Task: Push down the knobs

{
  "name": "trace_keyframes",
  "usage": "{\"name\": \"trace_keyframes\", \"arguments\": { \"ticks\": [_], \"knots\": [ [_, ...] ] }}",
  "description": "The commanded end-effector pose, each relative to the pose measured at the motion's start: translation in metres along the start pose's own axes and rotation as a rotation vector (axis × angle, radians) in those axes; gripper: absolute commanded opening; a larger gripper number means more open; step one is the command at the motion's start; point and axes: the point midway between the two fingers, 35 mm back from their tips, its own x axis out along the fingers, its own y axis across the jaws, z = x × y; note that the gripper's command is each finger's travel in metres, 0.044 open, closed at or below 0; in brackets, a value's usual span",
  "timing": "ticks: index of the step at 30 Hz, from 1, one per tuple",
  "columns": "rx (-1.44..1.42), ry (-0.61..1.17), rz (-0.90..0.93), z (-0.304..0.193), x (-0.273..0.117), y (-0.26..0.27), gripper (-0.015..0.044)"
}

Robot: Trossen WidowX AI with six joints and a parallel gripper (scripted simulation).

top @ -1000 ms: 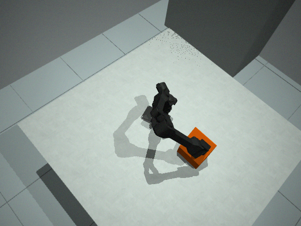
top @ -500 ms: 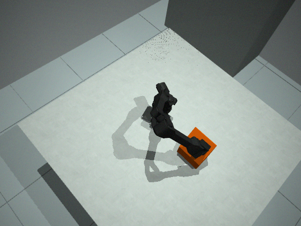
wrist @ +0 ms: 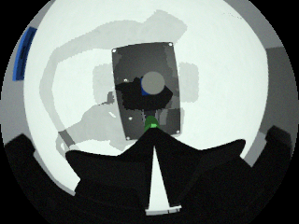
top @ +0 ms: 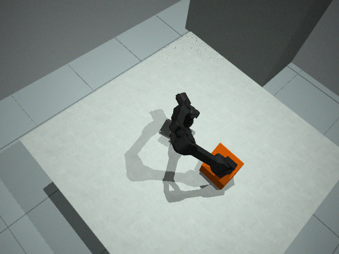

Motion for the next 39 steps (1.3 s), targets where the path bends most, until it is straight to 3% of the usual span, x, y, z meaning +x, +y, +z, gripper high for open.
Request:
{"name": "trace_keyframes", "arguments": {
  "ticks": [1, 39],
  "knots": [
    [-0.022, 0.013, 0.008, 0.0014, 0.0119, 0.0016, 0.0000],
    [-0.022, 0.013, 0.007, 0.0018, 0.0051, 0.0013, 0.0000]
  ]
}}
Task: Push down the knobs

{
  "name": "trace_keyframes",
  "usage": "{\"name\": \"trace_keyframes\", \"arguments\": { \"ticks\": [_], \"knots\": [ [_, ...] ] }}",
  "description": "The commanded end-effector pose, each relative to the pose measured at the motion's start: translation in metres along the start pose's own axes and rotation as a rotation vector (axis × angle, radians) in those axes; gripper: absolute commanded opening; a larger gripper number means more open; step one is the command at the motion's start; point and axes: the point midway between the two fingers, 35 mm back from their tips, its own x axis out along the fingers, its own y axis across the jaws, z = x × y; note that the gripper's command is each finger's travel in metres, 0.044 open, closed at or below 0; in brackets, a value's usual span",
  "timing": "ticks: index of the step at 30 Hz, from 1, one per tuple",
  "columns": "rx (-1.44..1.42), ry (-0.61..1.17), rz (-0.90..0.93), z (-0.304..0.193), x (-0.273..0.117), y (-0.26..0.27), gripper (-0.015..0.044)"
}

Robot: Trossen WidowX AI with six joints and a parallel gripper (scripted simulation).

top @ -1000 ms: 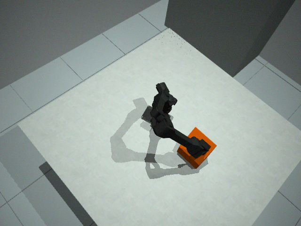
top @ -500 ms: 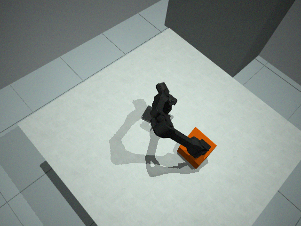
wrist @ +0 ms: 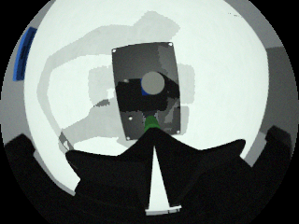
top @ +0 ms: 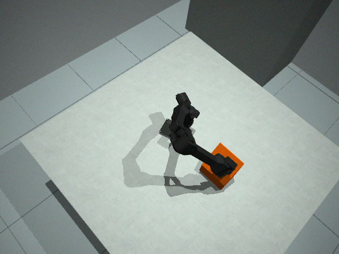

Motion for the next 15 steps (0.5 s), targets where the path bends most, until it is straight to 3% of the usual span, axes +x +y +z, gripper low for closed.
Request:
{"name": "trace_keyframes", "arguments": {
  "ticks": [1, 15],
  "knots": [
    [-0.022, 0.014, 0.003, 0.002, 0.003, 0.001, 0.0000],
    [-0.022, 0.014, 0.002, 0.002, -0.019, 0.001, 0.0000]
  ]
}}
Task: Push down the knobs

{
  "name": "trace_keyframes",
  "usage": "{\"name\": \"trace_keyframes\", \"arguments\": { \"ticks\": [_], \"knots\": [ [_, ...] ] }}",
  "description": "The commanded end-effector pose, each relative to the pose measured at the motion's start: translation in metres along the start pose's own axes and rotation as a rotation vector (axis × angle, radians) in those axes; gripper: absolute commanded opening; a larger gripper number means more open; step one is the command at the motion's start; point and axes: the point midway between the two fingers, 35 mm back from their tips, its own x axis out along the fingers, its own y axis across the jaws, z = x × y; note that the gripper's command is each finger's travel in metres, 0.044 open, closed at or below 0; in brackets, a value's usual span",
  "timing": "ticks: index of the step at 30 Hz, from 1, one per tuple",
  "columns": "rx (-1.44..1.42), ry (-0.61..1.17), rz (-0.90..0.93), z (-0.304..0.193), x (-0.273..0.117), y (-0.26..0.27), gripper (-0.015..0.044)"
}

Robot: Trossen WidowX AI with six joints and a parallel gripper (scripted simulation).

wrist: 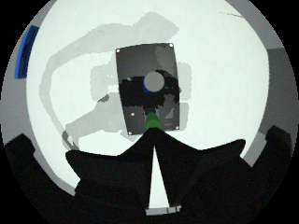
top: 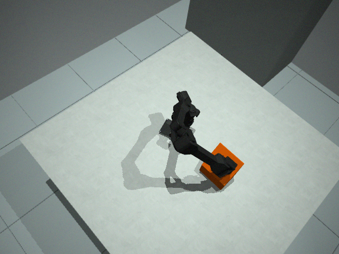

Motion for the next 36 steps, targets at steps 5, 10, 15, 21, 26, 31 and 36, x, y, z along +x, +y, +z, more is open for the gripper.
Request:
{"name": "trace_keyframes", "arguments": {
  "ticks": [5, 10, 15, 21, 26, 31, 36],
  "knots": [
    [0.000, -0.001, 0.000, 0.000, -0.002, 0.000, 0.0105],
    [-0.005, -0.002, -0.001, 0.000, -0.002, 0.000, 0.0184],
    [-0.065, -0.030, -0.011, 0.003, -0.012, 0.008, 0.0053],
    [0.129, -0.029, -0.008, 0.006, -0.014, 0.007, 0.0000],
    [0.303, -0.029, -0.006, 0.009, -0.016, 0.007, 0.0000],
    [0.476, -0.028, -0.003, 0.012, -0.018, 0.006, 0.0000],
    [0.650, -0.027, -0.001, 0.015, -0.020, 0.006, 0.0000]
  ]
}}
